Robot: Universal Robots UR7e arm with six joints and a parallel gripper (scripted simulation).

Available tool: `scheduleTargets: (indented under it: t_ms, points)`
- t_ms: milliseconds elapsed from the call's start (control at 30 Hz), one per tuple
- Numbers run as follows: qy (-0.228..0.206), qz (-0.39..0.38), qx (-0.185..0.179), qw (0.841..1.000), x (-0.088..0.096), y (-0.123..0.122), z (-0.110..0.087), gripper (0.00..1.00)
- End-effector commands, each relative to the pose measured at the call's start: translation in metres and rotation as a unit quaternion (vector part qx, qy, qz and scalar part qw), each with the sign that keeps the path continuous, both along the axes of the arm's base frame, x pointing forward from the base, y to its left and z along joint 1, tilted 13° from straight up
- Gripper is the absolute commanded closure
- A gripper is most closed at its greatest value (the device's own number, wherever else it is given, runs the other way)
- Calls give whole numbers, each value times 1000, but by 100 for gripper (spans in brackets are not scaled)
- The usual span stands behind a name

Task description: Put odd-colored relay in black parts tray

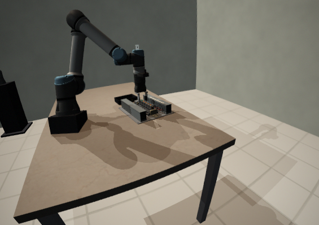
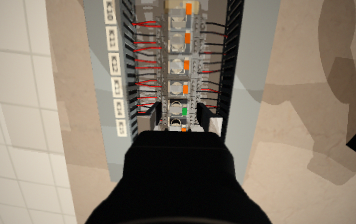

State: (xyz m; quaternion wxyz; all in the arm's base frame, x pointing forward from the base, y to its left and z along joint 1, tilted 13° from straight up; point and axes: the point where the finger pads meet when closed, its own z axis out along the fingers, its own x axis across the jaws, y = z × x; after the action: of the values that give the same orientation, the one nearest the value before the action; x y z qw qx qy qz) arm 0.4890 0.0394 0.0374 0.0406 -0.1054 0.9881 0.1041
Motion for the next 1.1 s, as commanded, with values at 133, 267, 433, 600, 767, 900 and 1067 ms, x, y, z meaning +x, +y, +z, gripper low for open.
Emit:
scheduleTargets:
  t_ms: [133, 267, 433, 600, 767, 900, 1067]
  points:
    - [0, 0, 0, 1000, 1, 3, -11, 2]
    - [0, 0, 0, 1000, 1, 4, -14, 2]
    - [0, 0, 0, 1000, 1, 4, -17, 2]
    - [0, 0, 0, 1000, 1, 4, -18, 2]
    - [0, 0, 0, 1000, 1, 4, -18, 2]
    - [0, 0, 0, 1000, 1, 4, -18, 2]
    - [0, 0, 0, 1000, 1, 4, -18, 2]
